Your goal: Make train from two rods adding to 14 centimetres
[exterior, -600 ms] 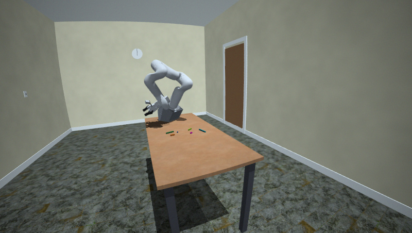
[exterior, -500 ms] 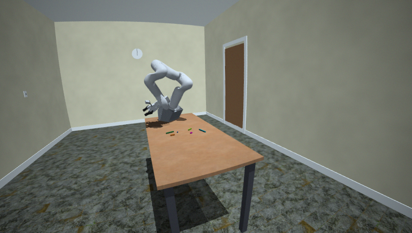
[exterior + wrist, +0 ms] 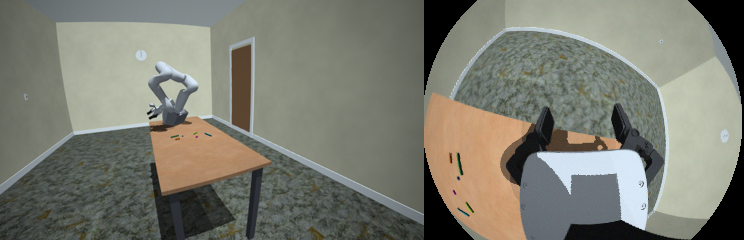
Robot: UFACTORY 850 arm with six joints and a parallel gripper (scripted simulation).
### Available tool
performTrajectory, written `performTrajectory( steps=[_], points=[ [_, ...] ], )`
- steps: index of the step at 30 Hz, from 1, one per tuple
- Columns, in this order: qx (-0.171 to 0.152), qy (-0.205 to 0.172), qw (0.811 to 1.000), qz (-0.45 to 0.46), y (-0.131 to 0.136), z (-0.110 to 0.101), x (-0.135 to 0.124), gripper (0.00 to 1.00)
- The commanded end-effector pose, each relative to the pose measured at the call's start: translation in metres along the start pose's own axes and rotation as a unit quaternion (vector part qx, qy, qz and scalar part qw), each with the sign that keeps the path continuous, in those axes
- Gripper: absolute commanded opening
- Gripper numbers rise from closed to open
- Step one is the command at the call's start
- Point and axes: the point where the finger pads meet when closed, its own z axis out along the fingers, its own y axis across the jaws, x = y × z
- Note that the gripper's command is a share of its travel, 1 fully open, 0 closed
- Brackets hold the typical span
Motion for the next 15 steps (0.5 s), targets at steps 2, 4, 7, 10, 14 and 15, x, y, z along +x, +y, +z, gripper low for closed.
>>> performTrajectory(
  steps=[2,4,7,10,14,15],
  points=[
    [0.006,-0.002,1.0,0.001,-0.004,0.001,0.001,1.0],
    [0.027,-0.009,1.0,0.004,-0.018,0.004,0.002,1.0],
    [0.086,-0.033,0.996,0.008,-0.059,0.01,0.006,1.0],
    [0.123,-0.05,0.991,0.007,-0.085,0.011,0.008,1.0],
    [0.177,-0.077,0.981,-0.001,-0.125,0.009,0.01,1.0],
    [0.177,-0.077,0.981,-0.001,-0.125,0.009,0.01,1.0]
  ],
)
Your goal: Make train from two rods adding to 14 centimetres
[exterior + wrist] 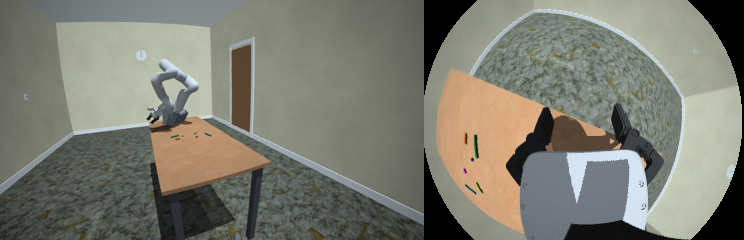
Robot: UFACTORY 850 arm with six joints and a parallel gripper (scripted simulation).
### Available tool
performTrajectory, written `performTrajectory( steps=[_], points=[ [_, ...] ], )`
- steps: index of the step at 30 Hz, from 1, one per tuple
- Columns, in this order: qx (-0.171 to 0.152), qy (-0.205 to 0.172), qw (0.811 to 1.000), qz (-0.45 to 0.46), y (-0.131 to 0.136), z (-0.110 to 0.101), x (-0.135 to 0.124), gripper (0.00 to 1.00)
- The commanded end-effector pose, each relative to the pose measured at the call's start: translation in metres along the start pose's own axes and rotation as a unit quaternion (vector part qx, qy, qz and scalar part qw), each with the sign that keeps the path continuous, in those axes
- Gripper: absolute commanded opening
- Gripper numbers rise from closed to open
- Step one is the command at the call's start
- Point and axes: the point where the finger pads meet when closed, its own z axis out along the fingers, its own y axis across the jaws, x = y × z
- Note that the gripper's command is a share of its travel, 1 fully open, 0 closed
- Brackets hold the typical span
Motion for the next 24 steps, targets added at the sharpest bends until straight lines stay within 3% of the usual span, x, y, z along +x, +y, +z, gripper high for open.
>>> performTrajectory(
  steps=[1,2,11,16,18,19,24],
  points=[
    [0.038,-0.02,0.999,0.0,-0.027,0.009,0.002,1.0],
    [0.076,-0.043,0.996,-0.009,-0.055,0.012,0.003,1.0],
    [0.18,-0.116,0.975,-0.059,-0.136,0.008,-0.001,1.0],
    [0.233,-0.162,0.953,-0.105,-0.18,-0.004,-0.006,1.0],
    [0.233,-0.162,0.953,-0.105,-0.18,-0.004,-0.006,1.0],
    [0.259,-0.187,0.938,-0.137,-0.203,-0.013,-0.01,1.0],
    [0.291,-0.223,0.91,-0.192,-0.231,-0.028,-0.015,1.0]
  ],
)
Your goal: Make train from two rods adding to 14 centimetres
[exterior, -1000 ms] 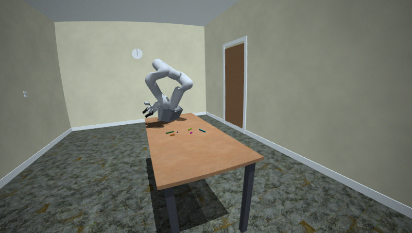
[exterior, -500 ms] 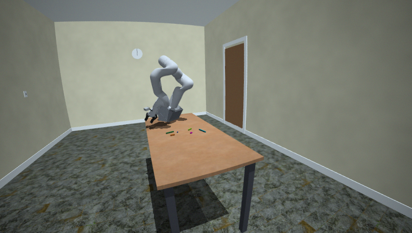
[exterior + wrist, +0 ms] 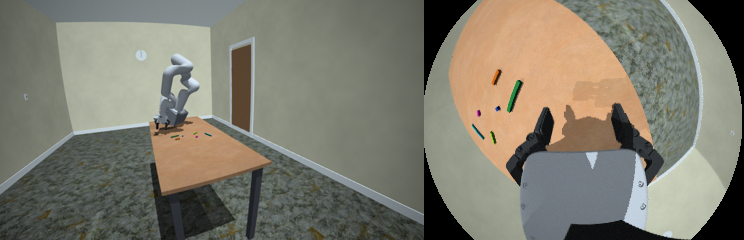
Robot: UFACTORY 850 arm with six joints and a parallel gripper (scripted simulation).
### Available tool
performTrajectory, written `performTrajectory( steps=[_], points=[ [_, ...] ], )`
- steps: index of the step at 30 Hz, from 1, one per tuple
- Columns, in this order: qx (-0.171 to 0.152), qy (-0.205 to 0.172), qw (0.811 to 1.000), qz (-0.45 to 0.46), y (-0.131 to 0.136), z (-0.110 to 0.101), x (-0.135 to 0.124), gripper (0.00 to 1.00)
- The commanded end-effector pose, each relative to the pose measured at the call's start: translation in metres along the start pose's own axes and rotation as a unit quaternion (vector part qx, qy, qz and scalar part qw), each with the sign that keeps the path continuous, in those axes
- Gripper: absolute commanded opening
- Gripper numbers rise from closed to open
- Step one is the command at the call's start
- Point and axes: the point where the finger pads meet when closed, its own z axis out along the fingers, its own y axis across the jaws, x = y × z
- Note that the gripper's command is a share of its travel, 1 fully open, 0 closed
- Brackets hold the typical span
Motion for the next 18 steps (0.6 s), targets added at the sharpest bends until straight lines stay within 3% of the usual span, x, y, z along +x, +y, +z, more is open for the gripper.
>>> performTrajectory(
  steps=[1,9,11,13,18],
  points=[
    [0.038,-0.054,0.997,-0.051,-0.037,0.005,0.005,1.0],
    [0.067,-0.132,0.976,-0.159,-0.081,0.0,0.007,1.0],
    [0.067,-0.132,0.976,-0.159,-0.081,0.0,0.007,1.0],
    [0.07,-0.163,0.961,-0.213,-0.096,-0.004,0.009,1.0],
    [0.066,-0.188,0.943,-0.268,-0.108,-0.009,0.014,1.0]
  ],
)
